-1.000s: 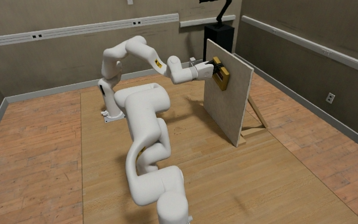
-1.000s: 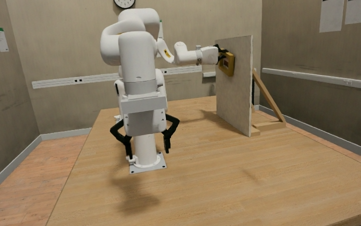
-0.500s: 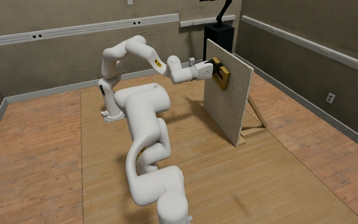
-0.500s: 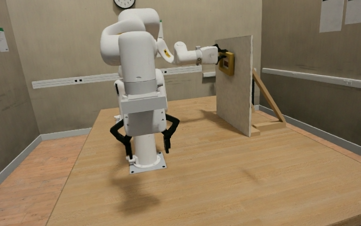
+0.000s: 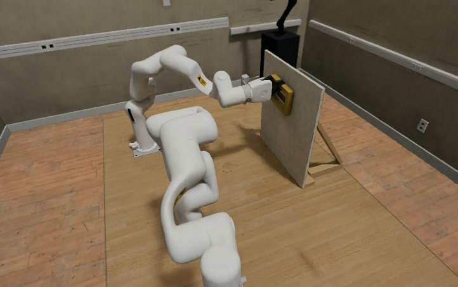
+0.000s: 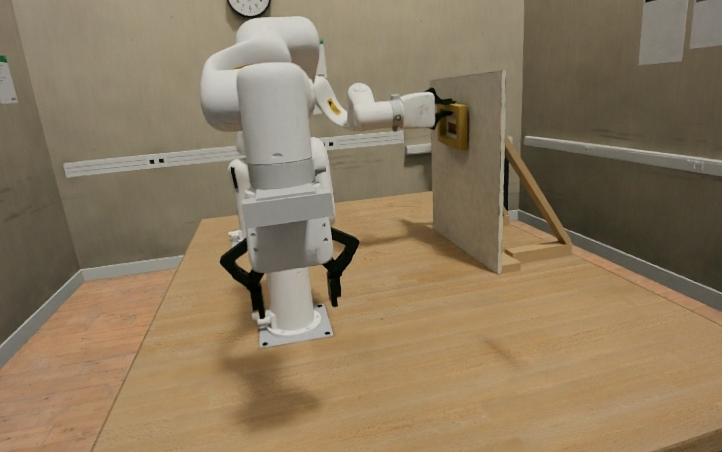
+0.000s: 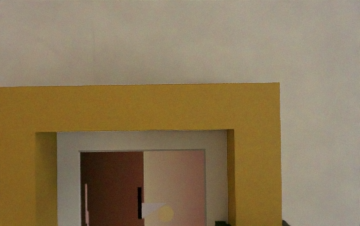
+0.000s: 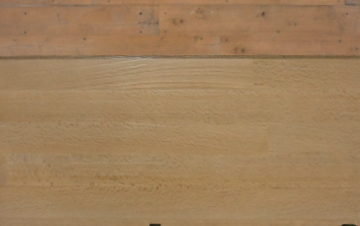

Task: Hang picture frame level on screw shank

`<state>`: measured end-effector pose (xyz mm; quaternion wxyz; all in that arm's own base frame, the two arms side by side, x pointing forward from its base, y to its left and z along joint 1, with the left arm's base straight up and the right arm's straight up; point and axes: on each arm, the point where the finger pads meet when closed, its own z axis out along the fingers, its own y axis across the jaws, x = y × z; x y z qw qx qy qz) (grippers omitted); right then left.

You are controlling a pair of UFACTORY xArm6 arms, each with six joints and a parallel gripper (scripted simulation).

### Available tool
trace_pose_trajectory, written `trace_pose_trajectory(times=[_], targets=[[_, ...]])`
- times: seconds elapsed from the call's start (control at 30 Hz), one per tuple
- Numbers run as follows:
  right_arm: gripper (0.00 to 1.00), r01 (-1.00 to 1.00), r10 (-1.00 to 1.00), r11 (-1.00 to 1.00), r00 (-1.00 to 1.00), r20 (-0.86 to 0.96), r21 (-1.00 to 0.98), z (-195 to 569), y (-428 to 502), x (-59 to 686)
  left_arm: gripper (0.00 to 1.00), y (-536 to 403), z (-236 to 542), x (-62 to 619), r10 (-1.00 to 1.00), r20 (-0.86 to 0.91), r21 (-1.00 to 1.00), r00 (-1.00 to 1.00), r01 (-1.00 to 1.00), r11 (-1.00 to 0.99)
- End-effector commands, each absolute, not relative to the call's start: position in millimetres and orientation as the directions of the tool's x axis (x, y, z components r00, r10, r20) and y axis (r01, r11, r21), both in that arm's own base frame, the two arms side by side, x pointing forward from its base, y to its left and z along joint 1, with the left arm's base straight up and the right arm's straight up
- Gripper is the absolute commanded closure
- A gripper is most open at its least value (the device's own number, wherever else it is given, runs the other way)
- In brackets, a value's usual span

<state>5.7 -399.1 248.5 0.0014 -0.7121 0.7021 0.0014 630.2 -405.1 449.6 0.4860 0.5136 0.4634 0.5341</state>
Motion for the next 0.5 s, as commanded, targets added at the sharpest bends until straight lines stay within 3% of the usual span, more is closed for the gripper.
trace_pose_trajectory(times=[0.0, 0.47], targets=[[0.0, -1.0, -1.0, -0.014, 0.014, 0.0, 0.0, 250.0, -400.0, 5.7, 1.0, -403.3, 453.6, 630.0, 0.998, 0.067, 0.997, -0.001, -0.049, -0.067], [0.0, -1.0, -1.0, -0.014, 0.014, 0.0, 0.0, 250.0, -400.0, 5.7, 1.0, -400.8, 453.0, 630.0, 1.0, 0.023, 0.999, -0.001, -0.049, -0.023]])
